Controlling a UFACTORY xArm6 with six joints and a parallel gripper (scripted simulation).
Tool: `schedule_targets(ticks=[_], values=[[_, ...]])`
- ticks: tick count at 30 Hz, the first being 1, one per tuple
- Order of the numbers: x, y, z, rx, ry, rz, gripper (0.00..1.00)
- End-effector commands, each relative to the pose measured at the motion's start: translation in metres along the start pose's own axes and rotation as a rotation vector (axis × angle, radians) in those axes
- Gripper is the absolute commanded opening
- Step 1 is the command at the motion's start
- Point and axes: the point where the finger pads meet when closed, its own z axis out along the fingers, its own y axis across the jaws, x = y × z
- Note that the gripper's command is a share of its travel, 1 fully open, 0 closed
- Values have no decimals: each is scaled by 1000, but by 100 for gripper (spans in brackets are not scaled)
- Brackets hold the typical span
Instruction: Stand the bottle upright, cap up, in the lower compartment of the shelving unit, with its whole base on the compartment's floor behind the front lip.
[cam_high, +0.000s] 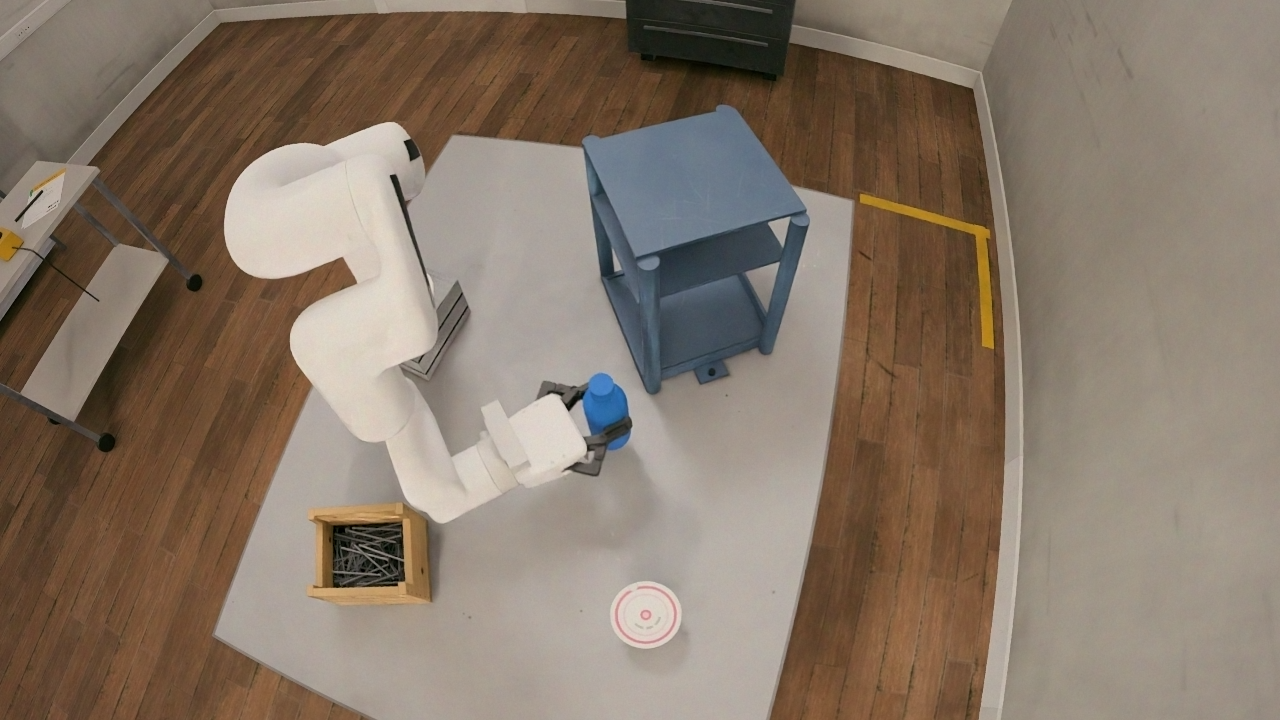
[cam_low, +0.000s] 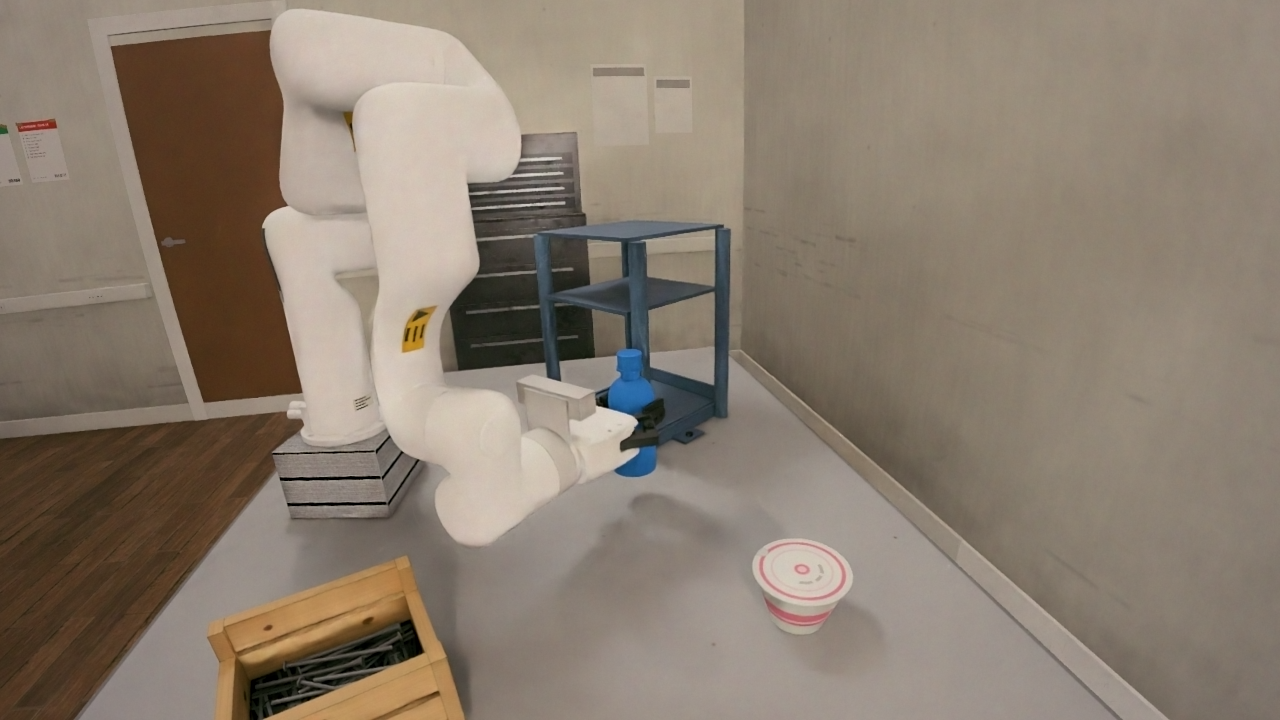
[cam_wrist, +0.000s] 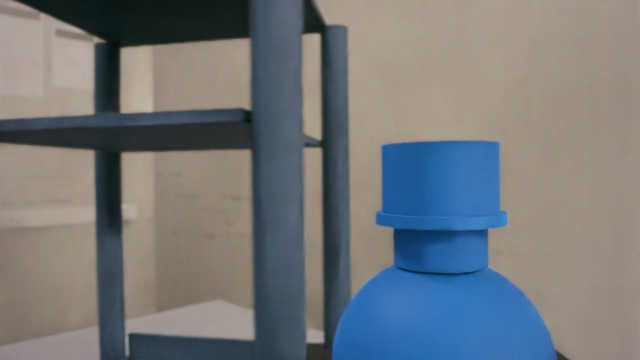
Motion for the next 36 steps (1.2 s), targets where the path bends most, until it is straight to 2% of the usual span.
schedule_targets(ticks=[1, 36], values=[[1, -6, 0, 0, 0, -3, 0], [1, -95, 0, 0, 0, -3, 0]])
